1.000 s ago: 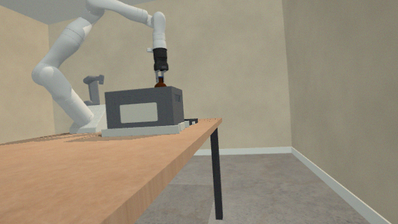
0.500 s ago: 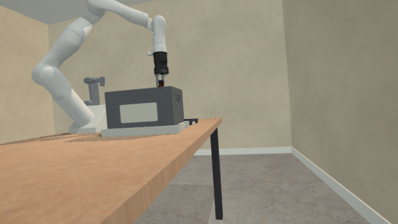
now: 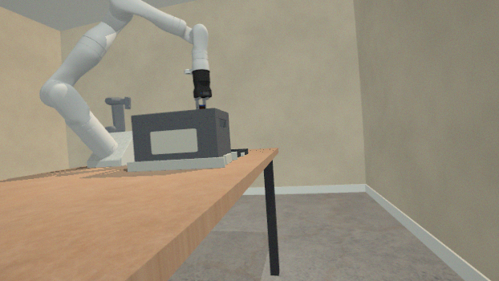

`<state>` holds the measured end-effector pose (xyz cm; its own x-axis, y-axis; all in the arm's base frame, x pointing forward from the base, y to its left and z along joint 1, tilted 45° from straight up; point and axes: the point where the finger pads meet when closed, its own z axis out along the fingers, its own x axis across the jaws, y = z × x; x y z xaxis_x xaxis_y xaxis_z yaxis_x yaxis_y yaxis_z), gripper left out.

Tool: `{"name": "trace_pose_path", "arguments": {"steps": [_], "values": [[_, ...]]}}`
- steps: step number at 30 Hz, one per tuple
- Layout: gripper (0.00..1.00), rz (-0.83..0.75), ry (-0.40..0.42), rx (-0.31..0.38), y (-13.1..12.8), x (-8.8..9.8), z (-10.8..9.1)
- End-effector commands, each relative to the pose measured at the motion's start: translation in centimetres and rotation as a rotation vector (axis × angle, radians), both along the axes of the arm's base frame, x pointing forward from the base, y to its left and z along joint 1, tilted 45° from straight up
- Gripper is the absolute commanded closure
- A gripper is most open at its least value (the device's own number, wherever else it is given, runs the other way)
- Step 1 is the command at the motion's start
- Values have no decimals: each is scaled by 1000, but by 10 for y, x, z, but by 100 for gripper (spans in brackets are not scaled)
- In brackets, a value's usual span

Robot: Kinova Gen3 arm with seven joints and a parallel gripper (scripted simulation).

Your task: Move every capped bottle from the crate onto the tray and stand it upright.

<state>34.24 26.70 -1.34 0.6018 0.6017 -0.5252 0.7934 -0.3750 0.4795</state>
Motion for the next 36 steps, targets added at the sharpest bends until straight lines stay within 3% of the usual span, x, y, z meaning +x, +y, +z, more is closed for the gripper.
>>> {"name": "trace_pose_path", "arguments": {"steps": [1, 26, 36], "values": [[100, -5, 4, 0, -6, -1, -7], [100, -10, 6, 1, -34, 0, -35], [100, -6, 4, 1, -35, 2, -36]]}}
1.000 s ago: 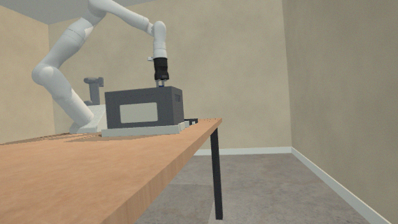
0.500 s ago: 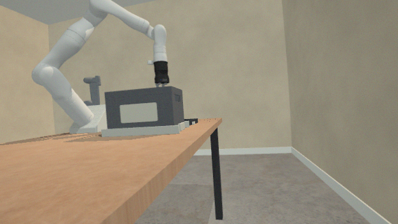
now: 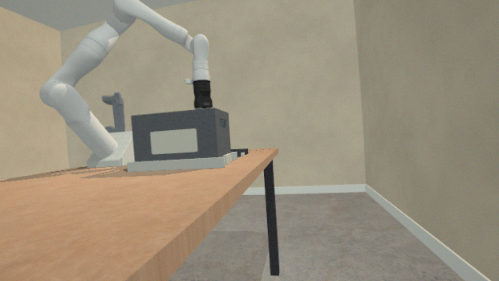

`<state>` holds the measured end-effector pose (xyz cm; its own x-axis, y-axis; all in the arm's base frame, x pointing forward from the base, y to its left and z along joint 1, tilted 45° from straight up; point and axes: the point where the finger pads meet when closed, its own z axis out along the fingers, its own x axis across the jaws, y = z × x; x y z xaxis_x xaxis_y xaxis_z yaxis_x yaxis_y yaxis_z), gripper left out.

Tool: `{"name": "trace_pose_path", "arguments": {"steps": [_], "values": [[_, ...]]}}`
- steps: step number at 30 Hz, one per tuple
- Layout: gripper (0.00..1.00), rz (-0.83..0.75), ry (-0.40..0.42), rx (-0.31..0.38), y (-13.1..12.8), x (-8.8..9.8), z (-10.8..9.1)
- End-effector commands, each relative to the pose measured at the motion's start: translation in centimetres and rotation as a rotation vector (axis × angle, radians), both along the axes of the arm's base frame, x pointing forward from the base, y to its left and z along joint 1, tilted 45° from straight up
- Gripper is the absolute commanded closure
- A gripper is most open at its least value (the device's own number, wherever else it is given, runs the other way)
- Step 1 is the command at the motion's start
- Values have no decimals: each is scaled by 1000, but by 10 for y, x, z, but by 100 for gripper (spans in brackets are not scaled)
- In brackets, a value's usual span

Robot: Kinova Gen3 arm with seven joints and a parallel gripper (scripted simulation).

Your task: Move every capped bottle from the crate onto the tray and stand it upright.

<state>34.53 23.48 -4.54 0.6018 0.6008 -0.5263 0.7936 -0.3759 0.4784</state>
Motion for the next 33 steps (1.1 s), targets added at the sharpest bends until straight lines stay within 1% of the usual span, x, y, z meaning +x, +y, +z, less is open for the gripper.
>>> {"name": "trace_pose_path", "arguments": {"steps": [1, 7, 9, 10, 24, 26, 27, 33], "values": [[100, -5, 3, 1, -4, -2, -4], [100, -9, 5, 1, -7, -2, -9], [100, -9, 5, 1, -7, -2, -9], [100, -1, 2, 0, -5, 0, -5], [100, -9, 5, 1, -9, -2, -10], [100, -9, 5, 1, -9, -2, -10], [100, -2, 2, 0, -7, 0, -7], [100, -5, 3, 1, -9, 1, -9]]}}
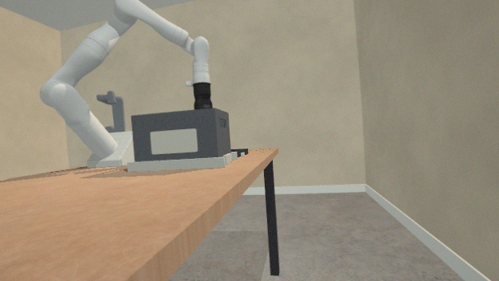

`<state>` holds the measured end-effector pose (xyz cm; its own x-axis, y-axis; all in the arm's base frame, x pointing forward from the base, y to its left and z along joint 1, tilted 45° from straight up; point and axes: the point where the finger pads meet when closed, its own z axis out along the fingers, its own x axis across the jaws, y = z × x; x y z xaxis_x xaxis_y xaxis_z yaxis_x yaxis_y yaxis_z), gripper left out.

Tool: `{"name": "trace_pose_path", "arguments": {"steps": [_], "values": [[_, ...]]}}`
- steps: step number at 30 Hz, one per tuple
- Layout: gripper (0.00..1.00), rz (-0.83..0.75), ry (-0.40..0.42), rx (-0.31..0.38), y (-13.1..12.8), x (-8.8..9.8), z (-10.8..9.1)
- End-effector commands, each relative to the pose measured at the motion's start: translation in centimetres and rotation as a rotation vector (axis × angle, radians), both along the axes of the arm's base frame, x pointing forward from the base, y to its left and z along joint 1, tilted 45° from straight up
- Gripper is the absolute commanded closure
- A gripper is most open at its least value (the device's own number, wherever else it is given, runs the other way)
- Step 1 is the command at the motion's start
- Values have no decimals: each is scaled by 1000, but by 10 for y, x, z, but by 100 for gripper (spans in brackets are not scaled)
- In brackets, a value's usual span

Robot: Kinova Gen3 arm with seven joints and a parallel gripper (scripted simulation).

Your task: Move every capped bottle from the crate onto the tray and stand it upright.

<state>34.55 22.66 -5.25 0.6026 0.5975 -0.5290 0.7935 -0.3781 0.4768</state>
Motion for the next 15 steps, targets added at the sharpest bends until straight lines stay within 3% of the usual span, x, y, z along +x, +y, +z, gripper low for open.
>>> {"name": "trace_pose_path", "arguments": {"steps": [1, 15], "values": [[100, -2, 1, 3, -1, 1, -2], [100, -3, -1, 3, -2, 2, -2]]}}
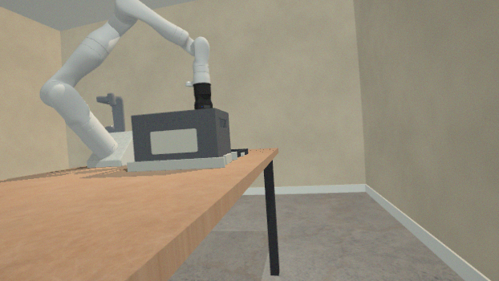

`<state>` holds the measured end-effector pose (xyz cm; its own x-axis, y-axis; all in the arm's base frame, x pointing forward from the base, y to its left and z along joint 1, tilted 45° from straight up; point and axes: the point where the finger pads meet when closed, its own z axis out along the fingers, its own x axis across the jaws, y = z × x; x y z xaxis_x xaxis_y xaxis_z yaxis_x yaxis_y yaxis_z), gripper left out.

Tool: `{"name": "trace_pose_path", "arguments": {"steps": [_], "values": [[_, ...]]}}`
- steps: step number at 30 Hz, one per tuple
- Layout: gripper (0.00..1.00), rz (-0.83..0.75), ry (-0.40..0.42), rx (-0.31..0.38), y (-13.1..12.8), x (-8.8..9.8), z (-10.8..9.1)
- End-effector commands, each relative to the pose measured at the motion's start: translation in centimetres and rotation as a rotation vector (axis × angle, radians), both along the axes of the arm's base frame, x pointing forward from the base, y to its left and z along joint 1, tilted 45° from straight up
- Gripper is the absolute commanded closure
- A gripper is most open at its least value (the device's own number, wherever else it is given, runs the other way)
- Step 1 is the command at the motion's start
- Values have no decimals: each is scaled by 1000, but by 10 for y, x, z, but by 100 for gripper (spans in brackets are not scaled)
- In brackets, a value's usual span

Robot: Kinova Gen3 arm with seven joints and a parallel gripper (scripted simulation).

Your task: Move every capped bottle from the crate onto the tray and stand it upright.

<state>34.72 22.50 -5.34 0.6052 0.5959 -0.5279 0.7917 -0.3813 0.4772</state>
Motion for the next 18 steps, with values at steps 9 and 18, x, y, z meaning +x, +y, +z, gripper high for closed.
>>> {"name": "trace_pose_path", "arguments": {"steps": [9, 18], "values": [[100, -1, 3, 2, -2, 0, -4], [100, 0, 0, 3, -2, 0, -4]]}}
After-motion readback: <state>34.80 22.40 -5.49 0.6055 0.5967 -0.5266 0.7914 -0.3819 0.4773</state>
